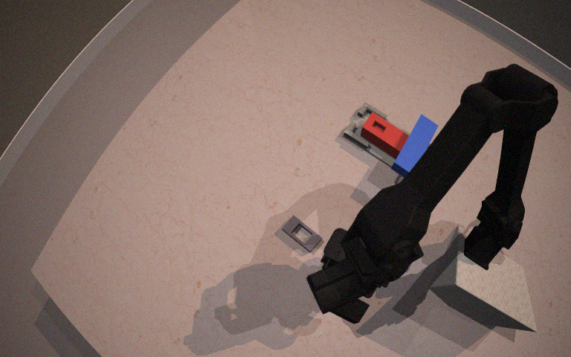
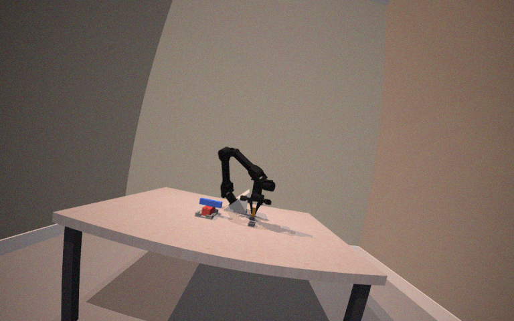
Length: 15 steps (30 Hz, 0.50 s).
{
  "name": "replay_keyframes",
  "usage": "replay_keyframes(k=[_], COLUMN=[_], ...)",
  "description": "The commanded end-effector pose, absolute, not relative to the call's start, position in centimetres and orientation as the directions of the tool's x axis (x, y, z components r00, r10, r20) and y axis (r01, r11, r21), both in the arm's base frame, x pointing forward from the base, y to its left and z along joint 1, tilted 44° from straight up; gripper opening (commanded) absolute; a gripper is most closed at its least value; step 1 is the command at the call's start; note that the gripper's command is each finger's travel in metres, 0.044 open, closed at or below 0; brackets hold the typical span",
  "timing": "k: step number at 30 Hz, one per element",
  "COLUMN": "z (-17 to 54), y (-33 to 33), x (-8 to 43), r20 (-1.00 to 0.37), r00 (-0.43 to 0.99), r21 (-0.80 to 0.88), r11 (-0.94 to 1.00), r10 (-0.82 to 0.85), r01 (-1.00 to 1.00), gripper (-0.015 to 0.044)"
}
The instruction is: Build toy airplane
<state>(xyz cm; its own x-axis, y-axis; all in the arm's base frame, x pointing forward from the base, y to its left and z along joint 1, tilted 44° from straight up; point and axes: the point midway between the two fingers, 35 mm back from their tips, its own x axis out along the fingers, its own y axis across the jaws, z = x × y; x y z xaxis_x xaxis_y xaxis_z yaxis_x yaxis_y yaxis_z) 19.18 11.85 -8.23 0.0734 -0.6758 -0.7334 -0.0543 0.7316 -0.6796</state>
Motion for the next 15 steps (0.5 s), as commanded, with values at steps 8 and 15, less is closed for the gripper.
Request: replay_keyframes(k=[8, 15], z=[-5.9, -4.4], y=[14.7, 16.2], x=[19.4, 19.1], r20=[-0.741, -0.739], r00=[0.075, 0.067], r21=[-0.671, -0.674], r11=[0.739, 0.736], r10=[-0.667, -0.67], r01=[-0.056, -0.065], gripper=[0.0, 0.0])
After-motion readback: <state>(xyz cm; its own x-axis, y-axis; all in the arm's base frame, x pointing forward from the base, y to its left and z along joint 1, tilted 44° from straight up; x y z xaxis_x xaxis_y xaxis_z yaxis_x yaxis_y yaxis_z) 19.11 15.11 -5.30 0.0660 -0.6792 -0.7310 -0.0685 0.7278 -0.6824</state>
